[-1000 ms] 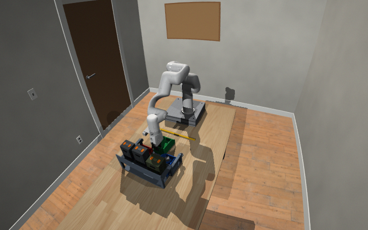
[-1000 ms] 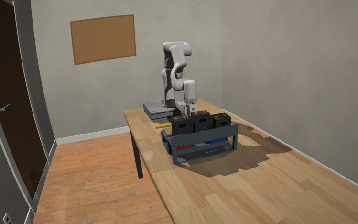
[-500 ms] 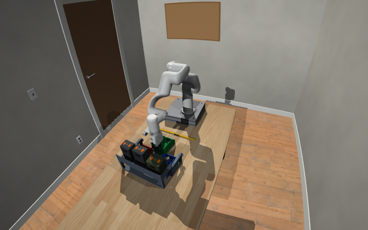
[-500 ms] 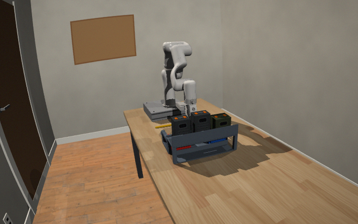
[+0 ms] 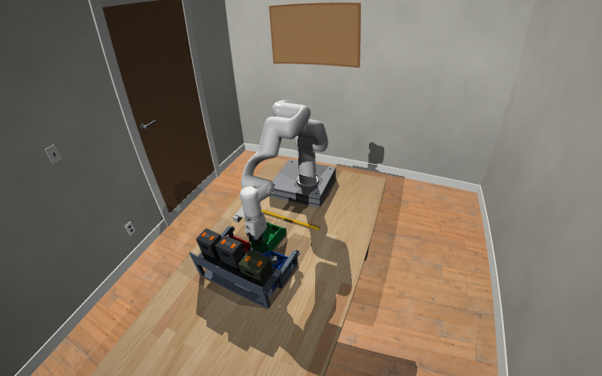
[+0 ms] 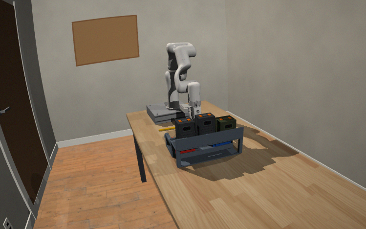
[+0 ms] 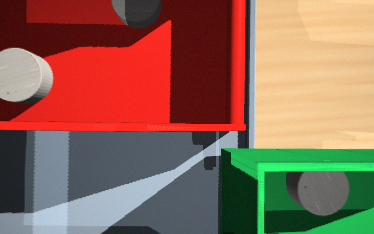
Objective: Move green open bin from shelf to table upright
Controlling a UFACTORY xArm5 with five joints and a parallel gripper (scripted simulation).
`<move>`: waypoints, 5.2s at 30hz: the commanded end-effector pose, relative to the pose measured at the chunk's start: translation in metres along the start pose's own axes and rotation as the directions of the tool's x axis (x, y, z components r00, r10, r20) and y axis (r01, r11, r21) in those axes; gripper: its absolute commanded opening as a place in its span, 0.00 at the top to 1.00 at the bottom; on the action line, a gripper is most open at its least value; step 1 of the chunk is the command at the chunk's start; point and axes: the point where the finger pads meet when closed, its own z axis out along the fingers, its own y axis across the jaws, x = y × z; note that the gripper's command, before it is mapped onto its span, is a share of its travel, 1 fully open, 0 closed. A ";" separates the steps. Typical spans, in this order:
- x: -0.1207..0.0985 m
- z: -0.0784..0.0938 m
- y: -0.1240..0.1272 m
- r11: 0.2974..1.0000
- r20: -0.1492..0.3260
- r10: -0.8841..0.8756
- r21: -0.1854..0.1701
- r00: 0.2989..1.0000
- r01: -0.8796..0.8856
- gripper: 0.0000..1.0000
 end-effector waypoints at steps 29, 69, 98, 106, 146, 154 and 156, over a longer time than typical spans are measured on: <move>0.000 -0.001 -0.001 1.000 0.000 0.000 0.004 1.000 0.000 0.90; 0.000 -0.001 -0.001 1.000 0.000 0.000 0.004 1.000 0.000 0.94; 0.000 -0.001 -0.001 1.000 0.000 0.000 0.003 1.000 0.000 0.97; 0.000 -0.001 -0.001 1.000 0.000 0.000 0.003 1.000 0.000 0.98; 0.000 -0.001 -0.001 1.000 0.000 0.000 0.003 1.000 0.000 1.00; 0.000 -0.005 -0.001 1.000 0.004 0.000 0.004 1.000 0.000 1.00; 0.000 -0.005 -0.001 1.000 0.004 0.000 0.004 1.000 0.000 1.00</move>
